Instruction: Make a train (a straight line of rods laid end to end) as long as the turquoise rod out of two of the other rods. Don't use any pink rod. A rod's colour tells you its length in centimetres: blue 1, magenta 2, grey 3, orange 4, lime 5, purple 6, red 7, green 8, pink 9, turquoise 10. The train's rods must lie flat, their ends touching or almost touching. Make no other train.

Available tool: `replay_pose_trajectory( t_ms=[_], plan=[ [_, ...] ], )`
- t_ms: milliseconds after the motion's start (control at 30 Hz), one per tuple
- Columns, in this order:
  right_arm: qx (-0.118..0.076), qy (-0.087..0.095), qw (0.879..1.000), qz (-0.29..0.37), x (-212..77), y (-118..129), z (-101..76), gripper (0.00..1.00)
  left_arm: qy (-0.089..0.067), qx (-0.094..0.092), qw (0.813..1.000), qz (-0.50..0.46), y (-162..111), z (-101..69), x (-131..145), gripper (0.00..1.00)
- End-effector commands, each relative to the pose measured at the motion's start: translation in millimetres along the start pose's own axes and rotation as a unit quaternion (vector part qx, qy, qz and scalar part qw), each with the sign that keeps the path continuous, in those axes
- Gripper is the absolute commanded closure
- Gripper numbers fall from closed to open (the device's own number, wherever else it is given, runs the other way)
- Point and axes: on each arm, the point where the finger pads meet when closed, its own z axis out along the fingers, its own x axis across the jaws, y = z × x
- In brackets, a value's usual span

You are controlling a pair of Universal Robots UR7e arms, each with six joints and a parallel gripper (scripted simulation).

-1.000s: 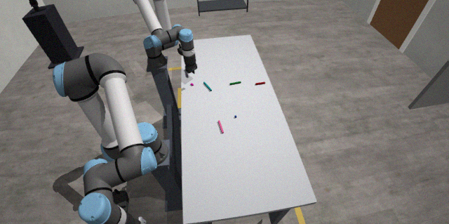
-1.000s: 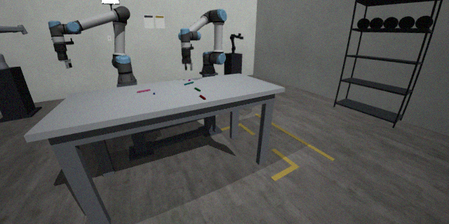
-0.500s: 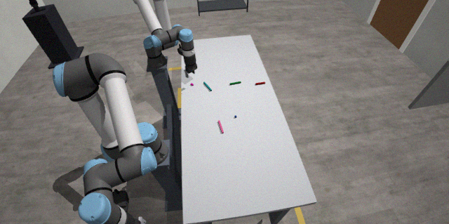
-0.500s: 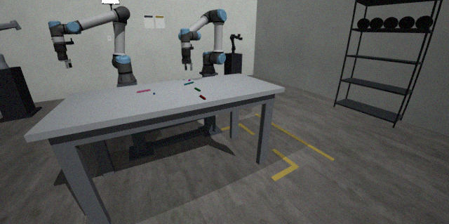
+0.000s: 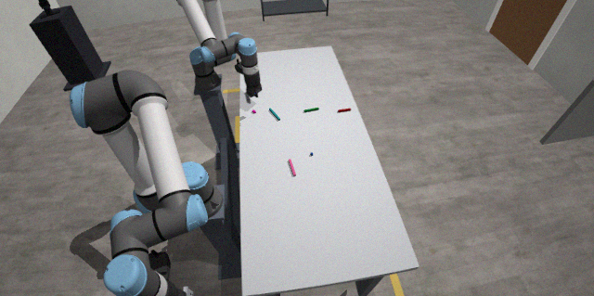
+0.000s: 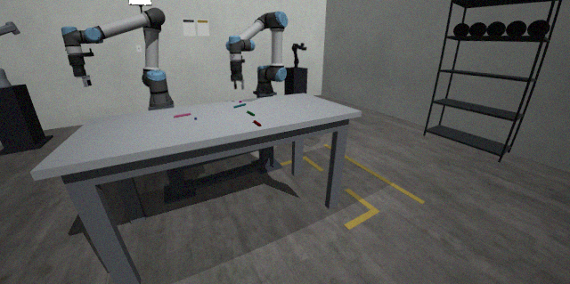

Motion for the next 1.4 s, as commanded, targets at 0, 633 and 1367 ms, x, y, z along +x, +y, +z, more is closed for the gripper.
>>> replay_pose_trajectory(
  t_ms=[0, 633, 1367],
  plan=[
    [-0.001, 0.000, 1.000, 0.000, 0, 0, -0.4, 0.00, 0.000, -0.001, 1.000, -0.017, 2, -0.8, 0, 0.00],
    [-0.001, 0.000, 1.000, 0.000, 0, 0, -0.4, 0.00, 0.000, -0.001, 0.978, -0.208, 26, -2.9, 0, 0.00],
    [-0.001, 0.000, 1.000, 0.000, 0, 0, -0.4, 0.00, -0.001, -0.001, 0.839, -0.544, 78, -4.3, 10, 0.00]
  ],
)
